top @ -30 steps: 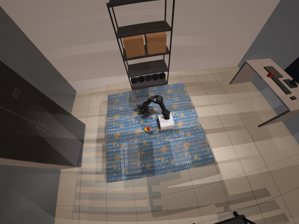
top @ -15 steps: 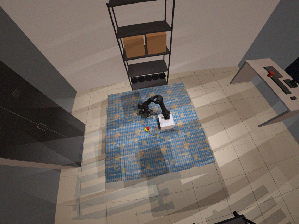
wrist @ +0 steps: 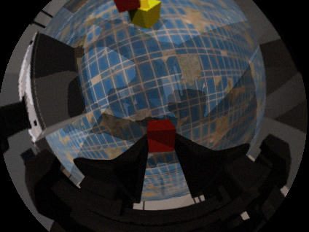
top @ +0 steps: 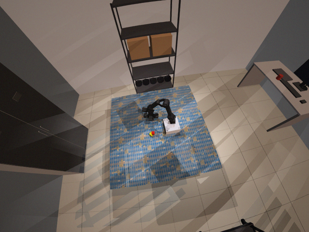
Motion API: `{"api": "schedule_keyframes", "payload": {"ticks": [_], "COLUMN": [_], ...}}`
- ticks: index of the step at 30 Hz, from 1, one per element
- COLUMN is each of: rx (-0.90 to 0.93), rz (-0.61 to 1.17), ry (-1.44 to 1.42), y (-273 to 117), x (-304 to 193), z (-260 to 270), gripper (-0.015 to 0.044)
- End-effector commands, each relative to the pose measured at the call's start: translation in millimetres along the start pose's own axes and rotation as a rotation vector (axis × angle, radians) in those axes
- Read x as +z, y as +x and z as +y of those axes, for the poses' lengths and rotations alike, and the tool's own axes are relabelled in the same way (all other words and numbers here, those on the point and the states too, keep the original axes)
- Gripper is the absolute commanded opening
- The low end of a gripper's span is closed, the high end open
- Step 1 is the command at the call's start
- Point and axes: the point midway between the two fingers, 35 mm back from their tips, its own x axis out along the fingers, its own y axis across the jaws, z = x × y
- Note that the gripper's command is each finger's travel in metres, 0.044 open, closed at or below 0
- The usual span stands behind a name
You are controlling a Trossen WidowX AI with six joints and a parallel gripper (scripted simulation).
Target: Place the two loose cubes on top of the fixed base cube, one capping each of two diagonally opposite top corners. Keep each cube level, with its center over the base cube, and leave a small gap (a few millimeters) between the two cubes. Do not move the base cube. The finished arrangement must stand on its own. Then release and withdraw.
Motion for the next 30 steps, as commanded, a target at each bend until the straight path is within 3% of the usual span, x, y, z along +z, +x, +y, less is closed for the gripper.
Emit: {"api": "schedule_keyframes", "payload": {"ticks": [1,30], "rx": [-0.013,0.002], "rz": [0.000,0.006], "ry": [-0.001,0.010], "y": [-10.8,-58.6], "x": [-0.8,-1.8], "z": [-5.3,-5.1], "gripper": [0.0105,0.0105]}}
